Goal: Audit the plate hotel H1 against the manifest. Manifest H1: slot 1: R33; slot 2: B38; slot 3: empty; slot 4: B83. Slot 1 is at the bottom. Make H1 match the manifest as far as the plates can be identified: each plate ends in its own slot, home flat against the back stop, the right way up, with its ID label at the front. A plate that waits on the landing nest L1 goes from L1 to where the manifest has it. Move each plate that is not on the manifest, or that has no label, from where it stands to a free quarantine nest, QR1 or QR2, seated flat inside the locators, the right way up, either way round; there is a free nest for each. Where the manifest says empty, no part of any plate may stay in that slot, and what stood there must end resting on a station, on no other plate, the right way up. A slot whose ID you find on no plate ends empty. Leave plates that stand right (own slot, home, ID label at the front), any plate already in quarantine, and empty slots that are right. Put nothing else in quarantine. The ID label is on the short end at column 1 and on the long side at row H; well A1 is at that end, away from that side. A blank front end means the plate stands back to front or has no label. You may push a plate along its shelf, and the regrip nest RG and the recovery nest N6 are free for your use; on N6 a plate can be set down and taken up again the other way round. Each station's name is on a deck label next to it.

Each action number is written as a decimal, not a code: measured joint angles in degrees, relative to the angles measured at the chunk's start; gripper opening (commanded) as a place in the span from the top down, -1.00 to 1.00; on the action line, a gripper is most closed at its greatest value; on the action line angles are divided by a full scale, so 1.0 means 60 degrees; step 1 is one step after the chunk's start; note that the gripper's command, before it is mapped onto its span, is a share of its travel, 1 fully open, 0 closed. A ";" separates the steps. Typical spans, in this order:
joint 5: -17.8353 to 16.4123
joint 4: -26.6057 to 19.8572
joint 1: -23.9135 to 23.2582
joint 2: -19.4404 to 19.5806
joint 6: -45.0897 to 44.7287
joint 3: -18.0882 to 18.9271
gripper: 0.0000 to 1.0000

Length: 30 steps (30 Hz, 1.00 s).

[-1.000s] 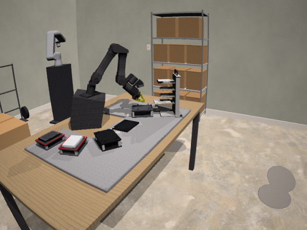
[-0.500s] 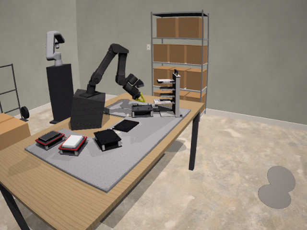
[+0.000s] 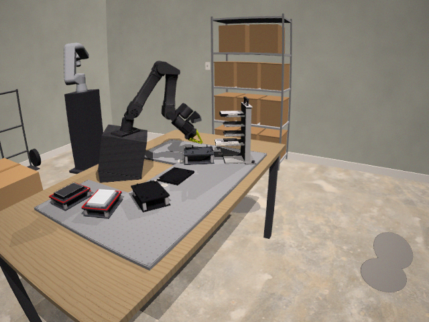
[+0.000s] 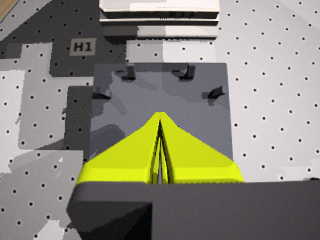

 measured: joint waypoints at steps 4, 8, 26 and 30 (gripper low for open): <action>-0.0007 -0.0047 -0.0040 0.0055 -0.0011 0.0117 1.00; -0.0036 -0.0117 -0.0066 0.0062 -0.0025 0.0219 1.00; -0.0135 -0.0393 -0.0175 0.0127 -0.0091 0.0601 1.00; -0.0153 -0.0481 -0.0211 0.0171 -0.0106 0.0678 1.00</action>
